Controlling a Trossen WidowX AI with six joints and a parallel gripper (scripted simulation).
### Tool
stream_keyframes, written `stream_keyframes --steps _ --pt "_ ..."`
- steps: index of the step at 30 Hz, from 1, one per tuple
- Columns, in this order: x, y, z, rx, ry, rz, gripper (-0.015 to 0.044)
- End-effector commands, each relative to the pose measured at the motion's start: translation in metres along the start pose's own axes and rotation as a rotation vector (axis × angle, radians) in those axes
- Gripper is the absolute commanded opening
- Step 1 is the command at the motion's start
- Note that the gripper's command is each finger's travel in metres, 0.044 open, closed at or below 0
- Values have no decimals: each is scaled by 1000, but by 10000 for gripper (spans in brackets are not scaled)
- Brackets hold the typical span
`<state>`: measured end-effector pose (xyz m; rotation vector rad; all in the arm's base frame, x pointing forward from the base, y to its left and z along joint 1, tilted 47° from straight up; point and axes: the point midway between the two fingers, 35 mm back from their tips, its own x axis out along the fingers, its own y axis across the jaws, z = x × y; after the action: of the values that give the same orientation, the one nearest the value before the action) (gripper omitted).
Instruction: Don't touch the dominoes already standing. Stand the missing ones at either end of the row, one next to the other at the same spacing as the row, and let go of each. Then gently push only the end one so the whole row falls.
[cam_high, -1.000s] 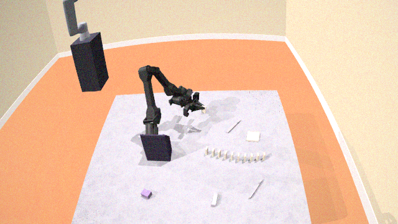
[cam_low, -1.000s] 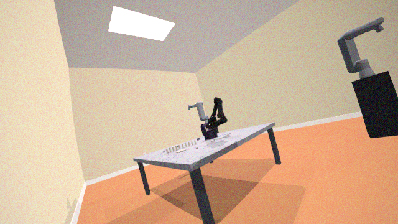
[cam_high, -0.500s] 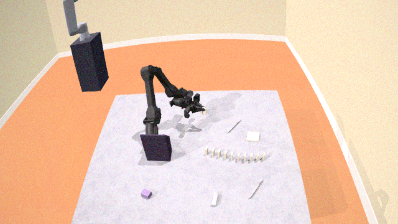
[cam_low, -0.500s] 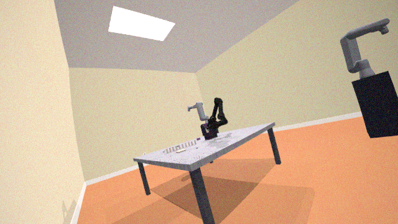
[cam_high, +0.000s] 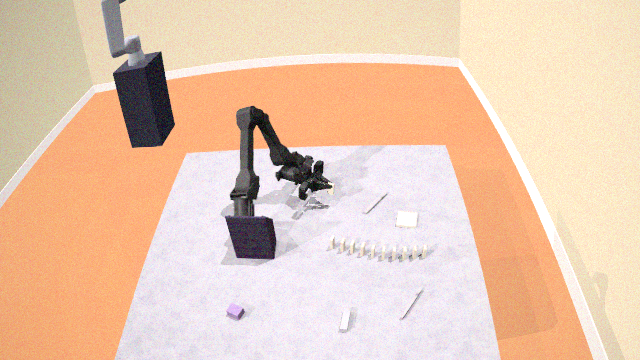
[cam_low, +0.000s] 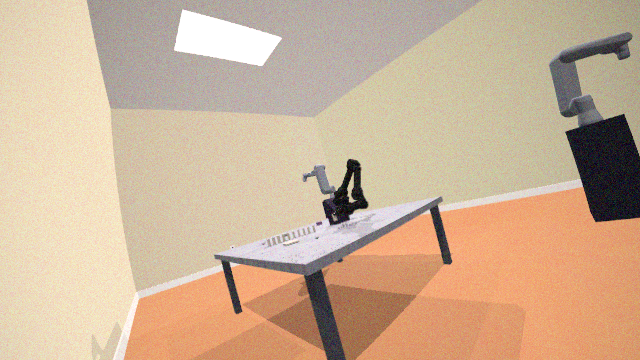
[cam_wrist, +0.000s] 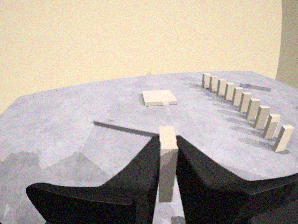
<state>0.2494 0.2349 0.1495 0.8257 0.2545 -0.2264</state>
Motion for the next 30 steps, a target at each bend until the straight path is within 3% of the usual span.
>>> stream_keyframes --steps 1,11,23,30 --pt "3 -1 -16 0 -4 0 27" --pt "8 -6 -49 -3 -3 1 27" --pt "8 -6 -49 -3 -3 1 27" --pt "8 -6 -49 -3 -3 1 211"
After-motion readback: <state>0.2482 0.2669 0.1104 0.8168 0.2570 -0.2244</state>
